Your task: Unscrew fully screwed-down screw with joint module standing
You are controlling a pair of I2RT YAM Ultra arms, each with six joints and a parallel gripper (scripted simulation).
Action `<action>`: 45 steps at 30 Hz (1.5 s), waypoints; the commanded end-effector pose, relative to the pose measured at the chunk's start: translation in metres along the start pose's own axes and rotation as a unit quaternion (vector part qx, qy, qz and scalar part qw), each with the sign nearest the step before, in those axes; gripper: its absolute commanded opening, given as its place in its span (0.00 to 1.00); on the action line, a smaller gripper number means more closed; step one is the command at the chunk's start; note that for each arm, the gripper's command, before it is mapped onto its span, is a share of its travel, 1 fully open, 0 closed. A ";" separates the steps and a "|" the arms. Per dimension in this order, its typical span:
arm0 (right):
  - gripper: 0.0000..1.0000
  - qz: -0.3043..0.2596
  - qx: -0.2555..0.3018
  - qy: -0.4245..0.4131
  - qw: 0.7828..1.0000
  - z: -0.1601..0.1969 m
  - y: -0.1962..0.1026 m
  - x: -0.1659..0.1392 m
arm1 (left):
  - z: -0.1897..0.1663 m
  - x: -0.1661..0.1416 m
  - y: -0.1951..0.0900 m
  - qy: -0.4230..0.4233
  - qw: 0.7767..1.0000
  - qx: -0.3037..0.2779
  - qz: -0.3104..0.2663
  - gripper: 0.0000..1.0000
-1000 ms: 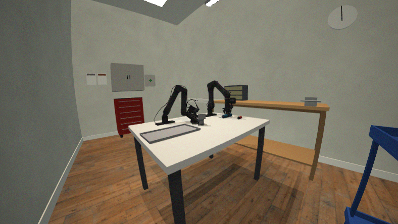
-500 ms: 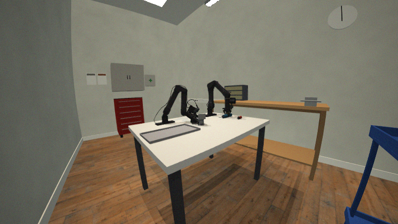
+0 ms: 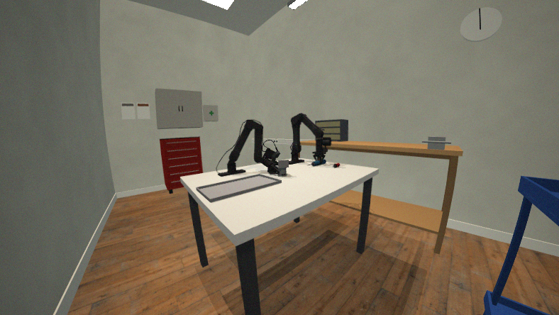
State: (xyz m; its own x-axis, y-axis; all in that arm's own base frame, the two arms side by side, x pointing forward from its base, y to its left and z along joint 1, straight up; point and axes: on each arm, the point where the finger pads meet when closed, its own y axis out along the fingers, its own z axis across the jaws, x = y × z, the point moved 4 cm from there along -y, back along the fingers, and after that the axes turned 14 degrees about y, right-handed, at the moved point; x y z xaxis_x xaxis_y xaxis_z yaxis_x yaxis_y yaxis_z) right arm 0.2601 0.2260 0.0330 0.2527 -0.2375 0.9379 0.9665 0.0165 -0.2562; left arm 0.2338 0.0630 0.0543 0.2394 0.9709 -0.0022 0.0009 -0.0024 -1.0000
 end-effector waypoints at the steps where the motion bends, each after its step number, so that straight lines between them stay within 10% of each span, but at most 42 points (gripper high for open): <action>1: 0.59 -0.006 0.003 0.010 1.000 0.003 0.000 0.004 | 0.000 0.002 -0.002 0.001 1.000 -0.002 -0.006 0.42; 45: 0.59 -0.006 0.003 0.010 1.000 0.003 0.000 0.004 | -0.003 0.004 -0.053 0.002 1.000 -0.012 -0.016 0.42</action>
State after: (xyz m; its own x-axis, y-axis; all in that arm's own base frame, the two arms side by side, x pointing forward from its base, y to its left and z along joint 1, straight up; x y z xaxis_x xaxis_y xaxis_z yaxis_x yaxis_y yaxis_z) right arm 0.2601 0.2260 0.0330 0.2527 -0.2375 0.9379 0.9665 0.0165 -0.2562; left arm 0.2319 0.0629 0.0867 0.2393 0.9709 -0.0034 -0.0075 -0.0016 -1.0000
